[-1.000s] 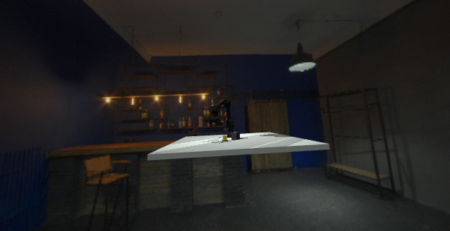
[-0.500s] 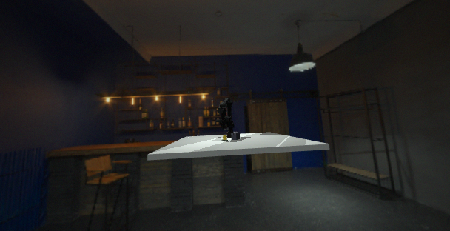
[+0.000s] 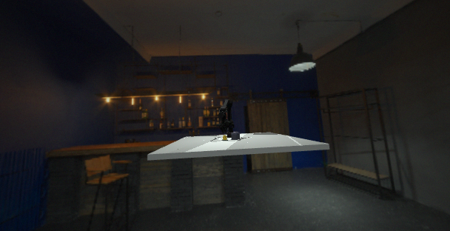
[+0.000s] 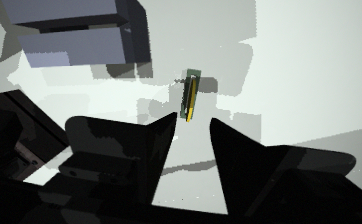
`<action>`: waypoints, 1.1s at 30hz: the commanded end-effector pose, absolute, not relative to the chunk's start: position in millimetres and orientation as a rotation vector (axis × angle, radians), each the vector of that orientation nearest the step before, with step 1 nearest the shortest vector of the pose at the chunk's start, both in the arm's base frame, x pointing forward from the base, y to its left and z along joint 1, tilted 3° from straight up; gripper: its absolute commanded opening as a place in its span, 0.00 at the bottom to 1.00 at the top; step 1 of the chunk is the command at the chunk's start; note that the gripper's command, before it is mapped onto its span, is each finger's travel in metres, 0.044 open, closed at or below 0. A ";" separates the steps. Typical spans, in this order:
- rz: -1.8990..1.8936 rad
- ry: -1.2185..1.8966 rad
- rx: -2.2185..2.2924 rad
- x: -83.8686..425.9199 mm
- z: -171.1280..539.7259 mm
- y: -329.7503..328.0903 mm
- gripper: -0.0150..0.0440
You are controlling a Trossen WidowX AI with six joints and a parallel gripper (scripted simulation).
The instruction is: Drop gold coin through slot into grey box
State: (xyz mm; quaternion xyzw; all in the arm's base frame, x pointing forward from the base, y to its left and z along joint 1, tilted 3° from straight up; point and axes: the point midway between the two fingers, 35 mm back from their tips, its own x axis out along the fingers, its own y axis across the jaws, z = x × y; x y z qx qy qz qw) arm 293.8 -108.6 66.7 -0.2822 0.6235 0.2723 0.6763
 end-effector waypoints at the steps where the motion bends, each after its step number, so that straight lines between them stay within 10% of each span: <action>1: 0.617 1.402 -0.627 293.6 60.4 -107.0 0.53; 33: 0.618 1.402 -0.627 297.9 8.4 -105.0 0.53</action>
